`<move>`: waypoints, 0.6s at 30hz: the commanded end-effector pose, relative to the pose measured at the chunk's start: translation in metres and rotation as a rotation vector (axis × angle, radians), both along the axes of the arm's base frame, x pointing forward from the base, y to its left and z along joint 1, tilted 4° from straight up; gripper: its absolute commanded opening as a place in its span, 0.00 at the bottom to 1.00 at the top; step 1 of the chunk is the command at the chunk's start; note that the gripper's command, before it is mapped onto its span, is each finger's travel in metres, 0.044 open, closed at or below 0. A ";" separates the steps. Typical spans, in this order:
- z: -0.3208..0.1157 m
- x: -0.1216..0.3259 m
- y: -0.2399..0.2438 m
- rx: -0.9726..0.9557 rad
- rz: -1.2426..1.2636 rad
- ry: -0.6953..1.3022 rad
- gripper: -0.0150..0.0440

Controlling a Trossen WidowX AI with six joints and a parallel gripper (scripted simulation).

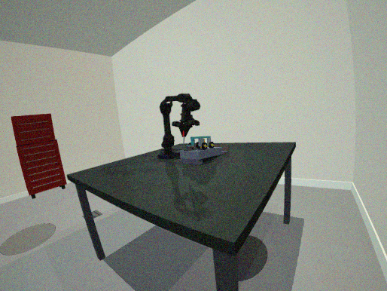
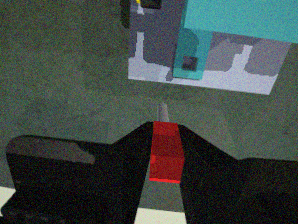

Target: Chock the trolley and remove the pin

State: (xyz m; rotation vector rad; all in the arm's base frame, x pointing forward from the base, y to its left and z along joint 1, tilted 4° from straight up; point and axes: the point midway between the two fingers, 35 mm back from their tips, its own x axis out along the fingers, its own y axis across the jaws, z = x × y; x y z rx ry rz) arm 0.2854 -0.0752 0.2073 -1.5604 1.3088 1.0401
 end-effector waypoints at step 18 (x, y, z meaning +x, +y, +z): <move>-0.005 -0.066 -0.009 0.001 0.002 -0.008 0.25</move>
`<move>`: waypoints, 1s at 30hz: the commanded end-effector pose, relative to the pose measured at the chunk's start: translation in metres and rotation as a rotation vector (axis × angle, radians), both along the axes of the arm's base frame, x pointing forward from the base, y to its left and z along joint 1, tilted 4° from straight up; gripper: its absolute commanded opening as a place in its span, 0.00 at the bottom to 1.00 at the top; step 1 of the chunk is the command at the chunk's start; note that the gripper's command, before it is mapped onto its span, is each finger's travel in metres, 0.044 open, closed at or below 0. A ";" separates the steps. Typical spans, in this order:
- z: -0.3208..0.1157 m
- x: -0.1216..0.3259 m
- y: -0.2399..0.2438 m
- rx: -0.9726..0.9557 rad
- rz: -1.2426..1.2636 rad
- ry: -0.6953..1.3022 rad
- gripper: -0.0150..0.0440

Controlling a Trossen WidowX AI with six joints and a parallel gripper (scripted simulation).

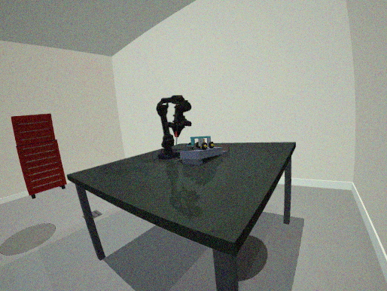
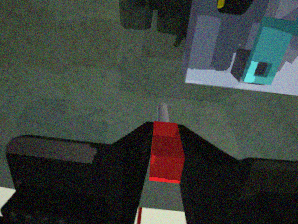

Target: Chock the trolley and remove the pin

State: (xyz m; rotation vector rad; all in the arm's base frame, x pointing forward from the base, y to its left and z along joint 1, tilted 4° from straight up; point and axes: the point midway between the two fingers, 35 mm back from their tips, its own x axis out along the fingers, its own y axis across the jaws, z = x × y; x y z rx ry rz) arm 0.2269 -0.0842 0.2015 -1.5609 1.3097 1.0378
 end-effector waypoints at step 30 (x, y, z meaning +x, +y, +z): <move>-0.017 -0.011 0.083 0.011 0.003 -0.006 0.25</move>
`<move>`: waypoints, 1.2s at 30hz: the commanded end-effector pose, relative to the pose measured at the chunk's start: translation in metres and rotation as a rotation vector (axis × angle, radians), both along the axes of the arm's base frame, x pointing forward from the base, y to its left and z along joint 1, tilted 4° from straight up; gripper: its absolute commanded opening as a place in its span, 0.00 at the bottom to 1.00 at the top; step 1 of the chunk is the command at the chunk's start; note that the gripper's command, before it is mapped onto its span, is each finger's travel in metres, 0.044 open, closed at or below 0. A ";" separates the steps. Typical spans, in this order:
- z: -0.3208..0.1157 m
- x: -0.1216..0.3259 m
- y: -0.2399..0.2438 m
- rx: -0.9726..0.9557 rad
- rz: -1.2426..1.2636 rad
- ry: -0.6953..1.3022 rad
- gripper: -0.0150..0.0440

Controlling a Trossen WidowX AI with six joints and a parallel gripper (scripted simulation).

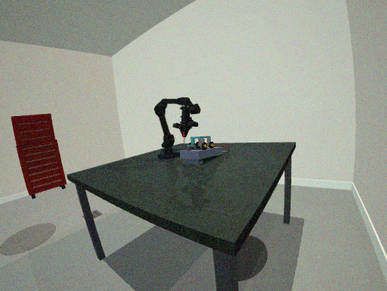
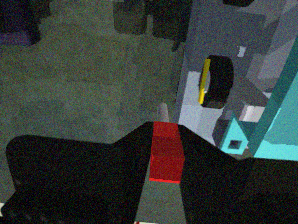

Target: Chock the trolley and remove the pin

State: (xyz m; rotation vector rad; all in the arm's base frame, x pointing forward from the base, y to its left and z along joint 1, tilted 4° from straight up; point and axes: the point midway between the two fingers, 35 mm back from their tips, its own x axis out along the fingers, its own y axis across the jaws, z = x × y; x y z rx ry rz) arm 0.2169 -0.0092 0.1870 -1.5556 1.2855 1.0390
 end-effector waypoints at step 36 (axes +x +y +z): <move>-0.027 -0.019 0.132 0.003 -0.002 0.008 0.25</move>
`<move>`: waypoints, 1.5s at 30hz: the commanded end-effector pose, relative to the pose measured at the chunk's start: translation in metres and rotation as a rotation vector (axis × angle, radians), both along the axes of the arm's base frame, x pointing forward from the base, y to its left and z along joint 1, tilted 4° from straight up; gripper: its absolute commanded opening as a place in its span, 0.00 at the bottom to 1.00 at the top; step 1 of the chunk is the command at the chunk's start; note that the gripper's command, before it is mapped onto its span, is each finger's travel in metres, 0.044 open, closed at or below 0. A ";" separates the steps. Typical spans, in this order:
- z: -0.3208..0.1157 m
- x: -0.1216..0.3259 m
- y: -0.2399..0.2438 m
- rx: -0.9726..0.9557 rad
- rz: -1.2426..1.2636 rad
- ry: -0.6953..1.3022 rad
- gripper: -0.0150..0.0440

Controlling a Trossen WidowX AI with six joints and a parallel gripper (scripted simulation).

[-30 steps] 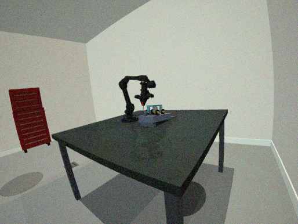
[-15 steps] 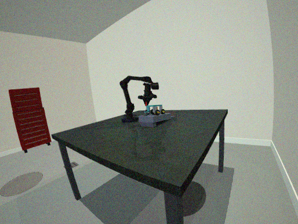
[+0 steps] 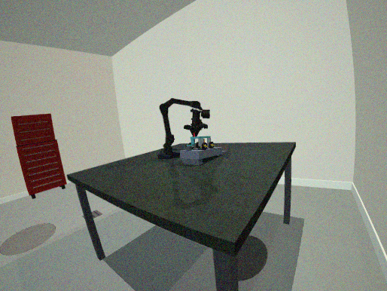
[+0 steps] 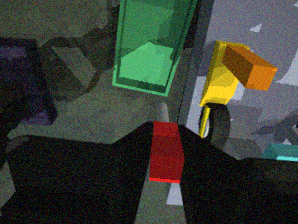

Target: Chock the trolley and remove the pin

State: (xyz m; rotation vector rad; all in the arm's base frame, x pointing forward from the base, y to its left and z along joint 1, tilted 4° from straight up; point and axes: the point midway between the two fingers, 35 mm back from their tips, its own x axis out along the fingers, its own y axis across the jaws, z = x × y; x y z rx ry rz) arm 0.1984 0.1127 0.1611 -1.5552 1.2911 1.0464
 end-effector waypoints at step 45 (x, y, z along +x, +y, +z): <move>0.000 0.000 0.001 0.084 1.174 0.226 0.25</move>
